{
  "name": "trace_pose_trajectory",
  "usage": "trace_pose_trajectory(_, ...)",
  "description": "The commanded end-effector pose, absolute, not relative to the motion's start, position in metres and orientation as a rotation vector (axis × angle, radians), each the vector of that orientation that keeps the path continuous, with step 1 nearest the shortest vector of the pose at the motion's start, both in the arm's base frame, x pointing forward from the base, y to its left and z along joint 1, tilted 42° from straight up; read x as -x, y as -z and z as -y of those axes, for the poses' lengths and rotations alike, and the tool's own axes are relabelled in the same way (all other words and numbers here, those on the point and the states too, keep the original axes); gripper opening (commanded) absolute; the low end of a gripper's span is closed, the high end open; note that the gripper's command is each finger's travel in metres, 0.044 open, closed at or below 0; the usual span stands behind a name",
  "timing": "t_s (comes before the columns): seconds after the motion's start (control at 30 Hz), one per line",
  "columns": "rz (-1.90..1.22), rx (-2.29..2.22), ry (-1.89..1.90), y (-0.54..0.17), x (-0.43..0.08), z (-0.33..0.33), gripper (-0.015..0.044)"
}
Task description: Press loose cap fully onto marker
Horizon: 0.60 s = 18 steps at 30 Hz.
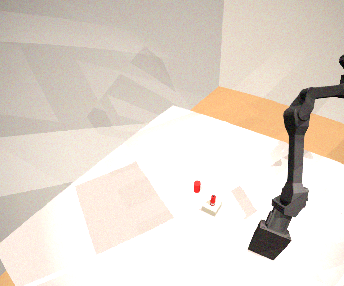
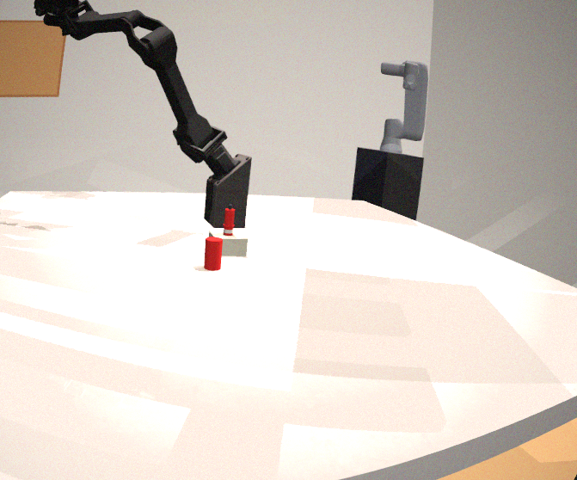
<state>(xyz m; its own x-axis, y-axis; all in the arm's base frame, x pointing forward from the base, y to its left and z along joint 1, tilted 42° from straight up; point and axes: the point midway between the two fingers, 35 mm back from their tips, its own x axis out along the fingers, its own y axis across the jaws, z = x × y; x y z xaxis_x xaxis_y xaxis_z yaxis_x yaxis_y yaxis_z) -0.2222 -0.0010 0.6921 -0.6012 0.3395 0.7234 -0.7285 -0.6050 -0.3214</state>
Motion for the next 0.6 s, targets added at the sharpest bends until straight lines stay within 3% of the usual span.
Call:
trace_pose_trajectory(0.0,0.815,-0.826,-2.217,-0.691,0.223,0.003,0.0374)
trace_pose_trajectory(0.17,0.788,-0.851,-2.450,-0.672,0.250,0.053,0.0243)
trace_pose_trajectory(0.57,0.818,-0.844,-3.087,-0.595,0.257,0.220,0.0243)
